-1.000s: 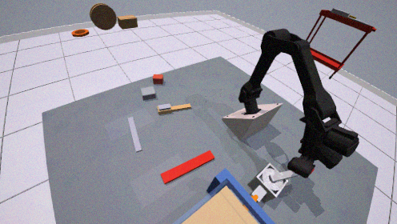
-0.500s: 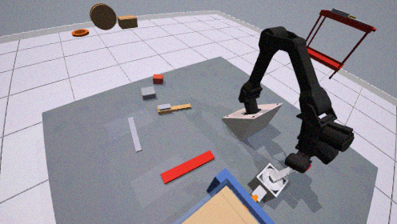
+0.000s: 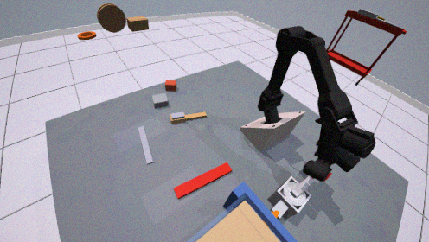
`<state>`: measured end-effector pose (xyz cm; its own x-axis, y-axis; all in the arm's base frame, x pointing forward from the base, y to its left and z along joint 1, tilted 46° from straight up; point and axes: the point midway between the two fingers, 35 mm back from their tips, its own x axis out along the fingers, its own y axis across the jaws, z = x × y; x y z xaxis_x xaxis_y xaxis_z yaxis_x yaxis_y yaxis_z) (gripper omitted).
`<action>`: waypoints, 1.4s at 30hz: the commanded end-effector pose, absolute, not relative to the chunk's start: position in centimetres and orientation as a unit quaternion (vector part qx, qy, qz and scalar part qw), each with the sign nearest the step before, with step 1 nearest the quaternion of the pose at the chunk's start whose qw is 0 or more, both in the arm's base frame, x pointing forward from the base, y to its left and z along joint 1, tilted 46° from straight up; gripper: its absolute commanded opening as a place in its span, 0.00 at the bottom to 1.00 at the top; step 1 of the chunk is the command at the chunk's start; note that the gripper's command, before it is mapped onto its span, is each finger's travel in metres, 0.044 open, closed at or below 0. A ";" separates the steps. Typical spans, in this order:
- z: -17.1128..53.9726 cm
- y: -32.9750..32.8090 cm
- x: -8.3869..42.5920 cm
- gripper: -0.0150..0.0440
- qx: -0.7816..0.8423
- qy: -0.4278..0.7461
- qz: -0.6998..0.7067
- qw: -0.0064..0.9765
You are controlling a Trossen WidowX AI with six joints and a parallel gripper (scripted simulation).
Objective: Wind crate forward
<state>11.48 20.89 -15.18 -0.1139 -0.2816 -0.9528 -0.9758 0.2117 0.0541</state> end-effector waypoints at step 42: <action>-10.8 15.0 12.7 0.25 -0.501 0.643 0.381 0.436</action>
<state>12.33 16.11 -11.13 -0.1290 -0.2857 -0.9496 -0.9750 0.2112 0.0689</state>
